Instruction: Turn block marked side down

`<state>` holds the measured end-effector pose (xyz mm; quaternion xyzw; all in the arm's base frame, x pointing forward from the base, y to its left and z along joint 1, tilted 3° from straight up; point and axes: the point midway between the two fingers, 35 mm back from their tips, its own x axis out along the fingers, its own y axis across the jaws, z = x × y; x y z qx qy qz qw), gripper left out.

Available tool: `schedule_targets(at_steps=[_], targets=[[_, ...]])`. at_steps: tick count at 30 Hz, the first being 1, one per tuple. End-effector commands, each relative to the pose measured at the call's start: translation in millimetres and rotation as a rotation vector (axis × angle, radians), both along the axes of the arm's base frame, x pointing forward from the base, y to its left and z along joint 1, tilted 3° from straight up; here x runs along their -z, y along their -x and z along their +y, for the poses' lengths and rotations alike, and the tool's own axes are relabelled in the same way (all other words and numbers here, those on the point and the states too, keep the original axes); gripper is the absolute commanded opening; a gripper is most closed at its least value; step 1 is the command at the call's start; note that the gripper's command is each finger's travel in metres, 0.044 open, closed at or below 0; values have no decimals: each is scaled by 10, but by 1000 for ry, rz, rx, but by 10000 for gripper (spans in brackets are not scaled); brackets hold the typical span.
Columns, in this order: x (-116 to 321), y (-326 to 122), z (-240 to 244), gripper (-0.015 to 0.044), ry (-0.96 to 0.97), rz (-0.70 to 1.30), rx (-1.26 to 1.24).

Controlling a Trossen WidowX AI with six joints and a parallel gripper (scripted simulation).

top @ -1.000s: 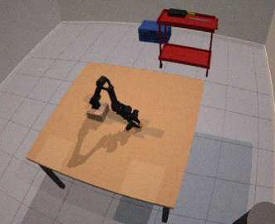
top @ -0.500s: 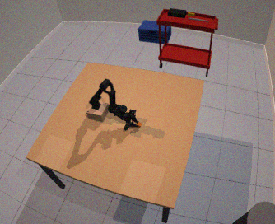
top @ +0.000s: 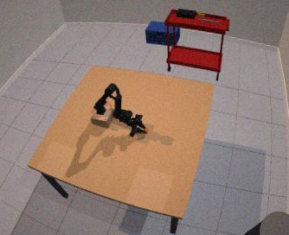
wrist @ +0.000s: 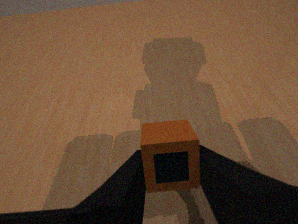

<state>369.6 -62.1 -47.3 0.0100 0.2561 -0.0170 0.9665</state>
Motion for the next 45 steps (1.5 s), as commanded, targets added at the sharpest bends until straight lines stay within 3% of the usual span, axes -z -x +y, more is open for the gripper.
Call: schedule_targets(at_steps=[1,18,45], targets=[[-6,-2,4,0,-4,-4,-2],[-6,-2,4,440,-4,-4,-2],[-6,-2,4,440,-4,-4,-2]])
